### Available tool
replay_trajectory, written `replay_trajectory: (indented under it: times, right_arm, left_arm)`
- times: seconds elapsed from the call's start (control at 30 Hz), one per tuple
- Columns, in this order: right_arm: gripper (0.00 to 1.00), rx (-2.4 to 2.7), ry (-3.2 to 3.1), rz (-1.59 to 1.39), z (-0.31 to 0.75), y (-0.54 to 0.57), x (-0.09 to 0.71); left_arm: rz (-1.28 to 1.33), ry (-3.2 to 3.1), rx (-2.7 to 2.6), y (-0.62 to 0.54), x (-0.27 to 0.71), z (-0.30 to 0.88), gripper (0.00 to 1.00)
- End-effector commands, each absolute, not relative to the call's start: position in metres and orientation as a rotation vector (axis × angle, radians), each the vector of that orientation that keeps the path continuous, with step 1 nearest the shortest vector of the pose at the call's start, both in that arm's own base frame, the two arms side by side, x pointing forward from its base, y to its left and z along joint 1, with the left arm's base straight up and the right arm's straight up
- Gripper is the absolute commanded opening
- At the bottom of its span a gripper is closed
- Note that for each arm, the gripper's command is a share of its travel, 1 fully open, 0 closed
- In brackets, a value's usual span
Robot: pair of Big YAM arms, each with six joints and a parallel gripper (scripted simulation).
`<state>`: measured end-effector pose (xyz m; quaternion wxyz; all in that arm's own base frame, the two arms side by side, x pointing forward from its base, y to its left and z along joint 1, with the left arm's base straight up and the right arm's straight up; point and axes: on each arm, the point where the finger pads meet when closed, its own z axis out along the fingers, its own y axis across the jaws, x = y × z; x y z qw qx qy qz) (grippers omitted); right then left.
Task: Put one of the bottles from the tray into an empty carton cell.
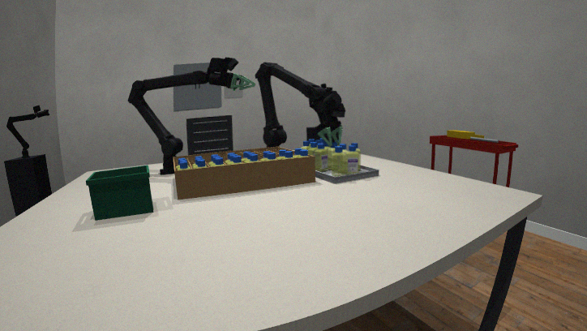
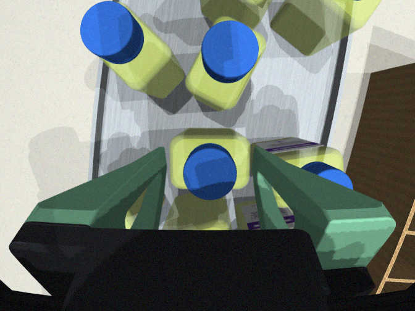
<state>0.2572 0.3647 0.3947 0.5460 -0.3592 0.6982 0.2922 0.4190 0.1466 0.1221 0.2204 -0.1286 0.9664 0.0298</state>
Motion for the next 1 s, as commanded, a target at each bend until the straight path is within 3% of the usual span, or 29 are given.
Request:
replay_trajectory:
  times: [0.0, 0.03, 0.1, 0.27, 0.4, 0.47, 0.5, 0.57, 0.97]
  right_arm:
    - [1.0, -0.834, 1.59, 0.714, 0.425, 0.368, 0.257]
    - [1.0, -0.834, 1.59, 0.714, 0.425, 0.368, 0.257]
    - [1.0, -0.834, 1.59, 0.714, 0.425, 0.368, 0.257]
    - [1.0, -0.834, 1.59, 0.714, 0.425, 0.368, 0.257]
    - [1.0, -0.834, 1.59, 0.714, 0.425, 0.368, 0.257]
    - [1.0, -0.834, 1.59, 0.714, 0.425, 0.368, 0.257]
    - [1.0, -0.834, 1.59, 0.714, 0.425, 0.368, 0.257]
    - [1.0, -0.834, 1.59, 0.714, 0.425, 0.368, 0.257]
    - [1.0, -0.834, 1.59, 0.714, 0.425, 0.368, 0.257]
  left_arm:
    - [0.086, 2.664, -0.332, 0.145, 0.417, 0.117, 0.52]
    - [0.084, 2.669, -0.334, 0.145, 0.415, 0.117, 0.52]
    - [0.083, 2.676, -0.335, 0.144, 0.414, 0.116, 0.37]
    - [0.091, 2.642, -0.333, 0.151, 0.432, 0.131, 0.23]
    - [0.09, 2.644, -0.334, 0.15, 0.432, 0.13, 0.2]
    - [0.091, 2.64, -0.333, 0.149, 0.429, 0.139, 0.0]
    - [0.093, 2.633, -0.332, 0.149, 0.429, 0.147, 0.0]
    - [0.093, 2.625, -0.33, 0.149, 0.428, 0.163, 0.22]
    - [0.095, 2.619, -0.329, 0.148, 0.425, 0.233, 0.22]
